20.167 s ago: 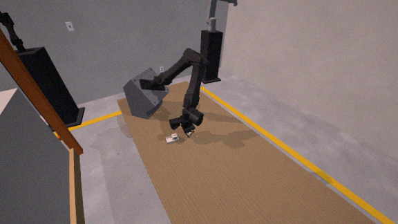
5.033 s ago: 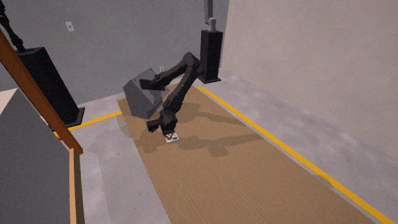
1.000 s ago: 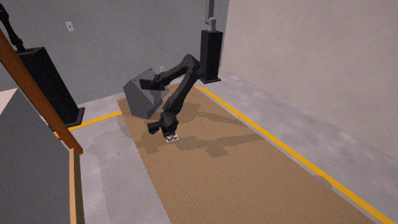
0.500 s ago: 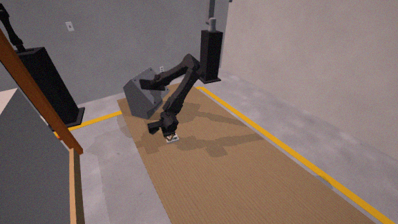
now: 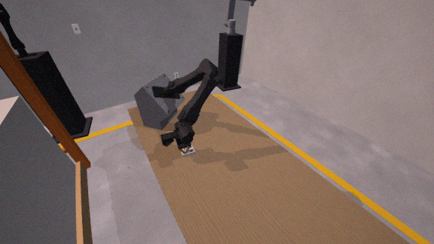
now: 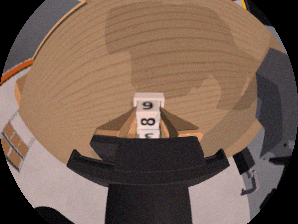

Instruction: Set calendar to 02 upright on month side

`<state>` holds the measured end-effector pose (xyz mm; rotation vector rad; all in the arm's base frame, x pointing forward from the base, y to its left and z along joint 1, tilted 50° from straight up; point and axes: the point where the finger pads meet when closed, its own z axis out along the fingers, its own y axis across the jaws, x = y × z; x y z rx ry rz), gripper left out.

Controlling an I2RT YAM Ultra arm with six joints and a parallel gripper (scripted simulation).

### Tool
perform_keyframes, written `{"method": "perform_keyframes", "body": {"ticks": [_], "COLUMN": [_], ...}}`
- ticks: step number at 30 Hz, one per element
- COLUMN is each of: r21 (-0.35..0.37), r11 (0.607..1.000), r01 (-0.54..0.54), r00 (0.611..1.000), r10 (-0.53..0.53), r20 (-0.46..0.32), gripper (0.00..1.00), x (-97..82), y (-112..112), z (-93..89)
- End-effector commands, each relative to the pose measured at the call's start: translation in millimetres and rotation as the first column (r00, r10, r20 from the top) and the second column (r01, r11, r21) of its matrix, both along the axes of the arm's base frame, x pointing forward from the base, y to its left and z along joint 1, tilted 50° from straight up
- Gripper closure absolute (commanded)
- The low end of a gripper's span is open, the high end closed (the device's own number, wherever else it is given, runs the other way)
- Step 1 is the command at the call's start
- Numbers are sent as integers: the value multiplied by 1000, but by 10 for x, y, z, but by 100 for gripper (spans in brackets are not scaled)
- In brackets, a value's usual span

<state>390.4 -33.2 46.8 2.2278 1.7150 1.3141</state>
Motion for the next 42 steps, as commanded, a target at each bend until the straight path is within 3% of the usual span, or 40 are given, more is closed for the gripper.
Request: {"method": "perform_keyframes", "body": {"ticks": [1, 15, 25, 42], "r21": [-8, -8, -8, -8], "r11": [1000, 1000, 1000, 1000], "r01": [8, 8, 8, 8], "r00": [1000, 1000, 1000, 1000], "r10": [-8, -8, -8, -8], "r20": [5, 5, 5, 5], "gripper": [74, 71, 55, 55], "x": [13, 13, 13, -42], "y": [-31, -31, -31, -69], "z": [20, 20, 20, 76]}}
